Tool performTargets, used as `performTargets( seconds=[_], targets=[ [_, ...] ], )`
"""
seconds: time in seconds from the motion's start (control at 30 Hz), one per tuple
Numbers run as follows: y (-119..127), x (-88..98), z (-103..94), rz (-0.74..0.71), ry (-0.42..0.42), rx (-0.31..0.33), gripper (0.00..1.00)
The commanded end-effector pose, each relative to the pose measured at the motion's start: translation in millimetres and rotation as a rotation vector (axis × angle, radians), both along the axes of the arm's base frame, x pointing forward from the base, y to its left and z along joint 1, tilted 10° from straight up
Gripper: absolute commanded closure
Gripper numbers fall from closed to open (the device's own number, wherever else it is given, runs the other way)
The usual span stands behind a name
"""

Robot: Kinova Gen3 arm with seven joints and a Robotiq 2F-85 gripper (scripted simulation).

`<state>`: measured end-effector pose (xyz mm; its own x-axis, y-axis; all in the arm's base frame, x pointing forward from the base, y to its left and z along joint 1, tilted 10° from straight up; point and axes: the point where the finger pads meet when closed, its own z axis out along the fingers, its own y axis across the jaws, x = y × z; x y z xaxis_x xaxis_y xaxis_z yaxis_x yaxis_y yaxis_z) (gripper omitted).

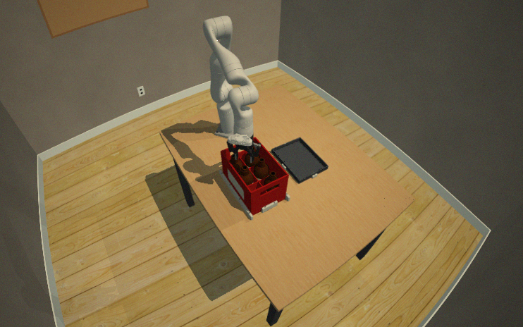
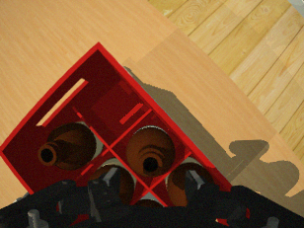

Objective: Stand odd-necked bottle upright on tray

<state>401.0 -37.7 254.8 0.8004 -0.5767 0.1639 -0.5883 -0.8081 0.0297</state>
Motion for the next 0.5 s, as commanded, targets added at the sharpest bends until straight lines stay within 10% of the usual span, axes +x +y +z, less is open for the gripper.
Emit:
performTargets(
  seconds=[0.0, 0.43, 0.47],
  targets=[
    [2, 1.4, 7.4, 0.003, -0.011, 0.003, 0.36],
    [3, -0.2, 20.1, 0.003, -0.011, 0.003, 0.36],
    [3, -0.2, 20.1, 0.003, -0.011, 0.003, 1.00]
  ],
)
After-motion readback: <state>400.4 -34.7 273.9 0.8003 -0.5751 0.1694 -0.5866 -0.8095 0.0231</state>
